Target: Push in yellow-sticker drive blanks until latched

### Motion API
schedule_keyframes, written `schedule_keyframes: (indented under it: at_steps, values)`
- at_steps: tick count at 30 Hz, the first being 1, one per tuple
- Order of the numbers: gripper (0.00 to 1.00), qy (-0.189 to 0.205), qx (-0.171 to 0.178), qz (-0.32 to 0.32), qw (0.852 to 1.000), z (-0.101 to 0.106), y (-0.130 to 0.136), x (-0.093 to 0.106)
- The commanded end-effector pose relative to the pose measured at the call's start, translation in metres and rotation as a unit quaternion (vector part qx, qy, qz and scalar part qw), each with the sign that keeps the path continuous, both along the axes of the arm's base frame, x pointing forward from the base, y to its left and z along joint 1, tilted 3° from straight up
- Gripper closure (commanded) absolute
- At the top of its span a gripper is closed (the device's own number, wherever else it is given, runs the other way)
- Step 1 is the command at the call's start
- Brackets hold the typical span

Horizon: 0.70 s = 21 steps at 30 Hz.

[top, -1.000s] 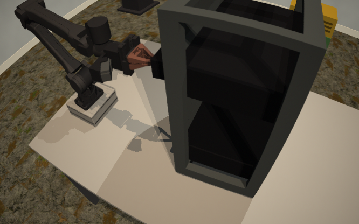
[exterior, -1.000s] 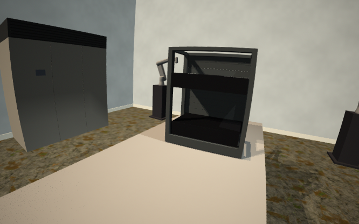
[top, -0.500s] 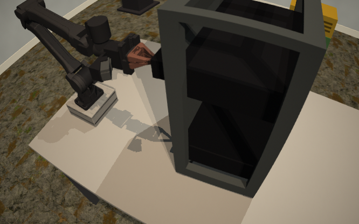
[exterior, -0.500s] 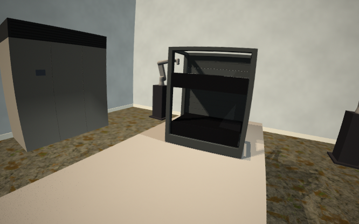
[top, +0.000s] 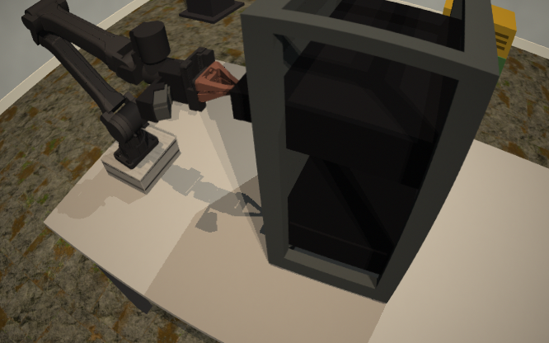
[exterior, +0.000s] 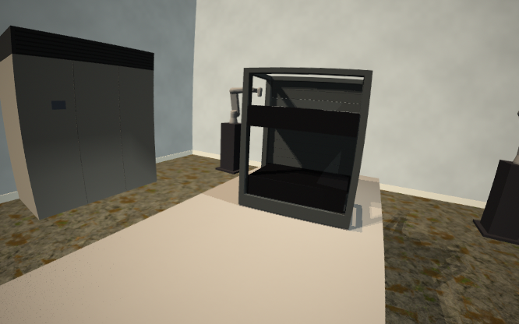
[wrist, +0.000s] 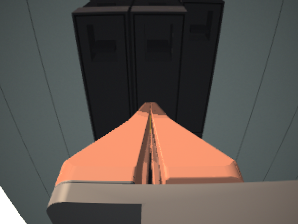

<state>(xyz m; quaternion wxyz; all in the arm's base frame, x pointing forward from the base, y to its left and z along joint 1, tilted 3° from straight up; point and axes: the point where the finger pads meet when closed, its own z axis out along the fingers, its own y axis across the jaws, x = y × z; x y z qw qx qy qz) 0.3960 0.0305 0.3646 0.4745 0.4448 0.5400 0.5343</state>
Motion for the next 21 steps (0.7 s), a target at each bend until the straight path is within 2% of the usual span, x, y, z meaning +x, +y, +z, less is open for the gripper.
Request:
schedule_keyframes:
  at_steps: [1,8,10,11,21]
  values:
    - [1.00,-0.016,0.001,0.006,1.000,0.023,0.006,0.002]
    - [1.00,-0.018,0.001,0.006,1.000,0.025,0.006,0.004]
    - [1.00,-0.038,0.002,0.005,0.999,0.042,0.006,0.007]
    - [1.00,-0.040,0.002,0.005,0.999,0.044,0.006,0.009]
    - [1.00,-0.039,0.002,0.005,0.999,0.040,0.010,0.028]
